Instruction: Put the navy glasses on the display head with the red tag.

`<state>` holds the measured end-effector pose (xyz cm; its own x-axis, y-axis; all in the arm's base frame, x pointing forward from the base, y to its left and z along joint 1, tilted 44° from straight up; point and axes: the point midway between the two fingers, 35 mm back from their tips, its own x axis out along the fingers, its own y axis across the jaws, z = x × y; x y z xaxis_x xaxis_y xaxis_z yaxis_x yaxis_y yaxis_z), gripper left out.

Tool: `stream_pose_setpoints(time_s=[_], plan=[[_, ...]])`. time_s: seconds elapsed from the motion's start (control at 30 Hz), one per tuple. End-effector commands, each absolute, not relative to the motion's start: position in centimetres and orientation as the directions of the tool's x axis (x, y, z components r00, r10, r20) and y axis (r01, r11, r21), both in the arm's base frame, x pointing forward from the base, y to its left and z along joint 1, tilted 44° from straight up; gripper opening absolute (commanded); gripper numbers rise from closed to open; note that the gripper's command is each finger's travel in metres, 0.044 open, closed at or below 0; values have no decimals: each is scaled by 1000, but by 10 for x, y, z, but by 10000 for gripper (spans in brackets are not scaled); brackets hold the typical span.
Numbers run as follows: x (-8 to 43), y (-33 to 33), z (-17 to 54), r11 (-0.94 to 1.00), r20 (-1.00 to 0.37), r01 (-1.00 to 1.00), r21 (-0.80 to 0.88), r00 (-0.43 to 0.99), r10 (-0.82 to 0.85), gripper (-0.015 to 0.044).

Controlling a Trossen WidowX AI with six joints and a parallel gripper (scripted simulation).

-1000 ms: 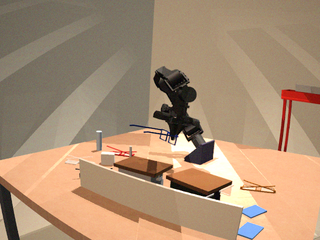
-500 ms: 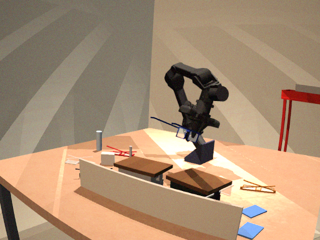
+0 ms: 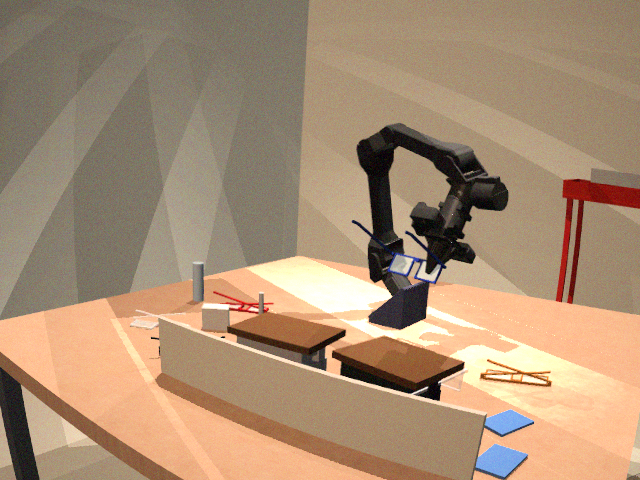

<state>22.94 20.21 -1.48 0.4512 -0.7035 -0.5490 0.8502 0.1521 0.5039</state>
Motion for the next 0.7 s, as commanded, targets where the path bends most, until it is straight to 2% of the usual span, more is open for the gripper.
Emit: stream_pose_setpoints(time_s=[0.0, 0.67], plan=[[223, 211, -21, 184, -537, 836, 517, 484, -691, 0], [226, 205, -17, 163, -546, 848, 505, 460, -700, 0]])
